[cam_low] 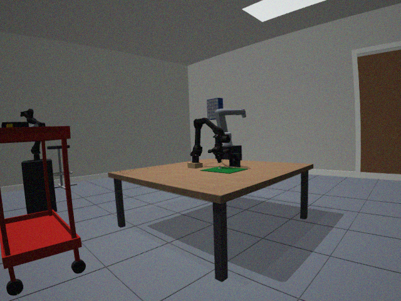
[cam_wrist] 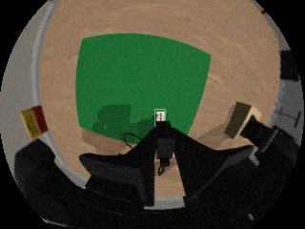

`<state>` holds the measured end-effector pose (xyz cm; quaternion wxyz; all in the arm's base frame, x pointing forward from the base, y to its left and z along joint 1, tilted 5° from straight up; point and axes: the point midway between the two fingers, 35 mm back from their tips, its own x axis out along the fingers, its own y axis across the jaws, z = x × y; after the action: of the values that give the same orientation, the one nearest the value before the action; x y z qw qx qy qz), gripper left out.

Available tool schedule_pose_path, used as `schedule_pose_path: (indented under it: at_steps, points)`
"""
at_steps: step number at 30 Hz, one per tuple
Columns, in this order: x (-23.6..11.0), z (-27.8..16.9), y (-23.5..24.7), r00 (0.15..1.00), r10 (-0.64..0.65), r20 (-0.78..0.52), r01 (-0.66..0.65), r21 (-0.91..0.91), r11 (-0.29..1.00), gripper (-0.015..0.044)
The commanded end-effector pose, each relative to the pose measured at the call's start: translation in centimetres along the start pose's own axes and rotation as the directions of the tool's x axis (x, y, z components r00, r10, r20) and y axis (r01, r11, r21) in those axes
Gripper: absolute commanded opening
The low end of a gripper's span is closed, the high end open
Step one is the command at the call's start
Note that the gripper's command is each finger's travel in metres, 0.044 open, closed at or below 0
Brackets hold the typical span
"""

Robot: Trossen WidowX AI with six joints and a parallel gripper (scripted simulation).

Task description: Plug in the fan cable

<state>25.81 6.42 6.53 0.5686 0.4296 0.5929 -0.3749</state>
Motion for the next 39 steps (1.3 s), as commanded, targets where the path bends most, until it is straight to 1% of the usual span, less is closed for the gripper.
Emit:
schedule_pose_path:
  at_steps: [1,4,39]
  points:
    - [0.6,0.0,0.1,1.000,0.002,-0.002,-0.002,-0.002,1.000,0.0000]
    - [2.1,0.0,0.0,1.000,0.002,-0.002,-0.002,-0.002,1.000,0.0000]
    - [2.5,0.0,0.0,1.000,0.002,-0.002,-0.002,0.004,1.000,0.0000]
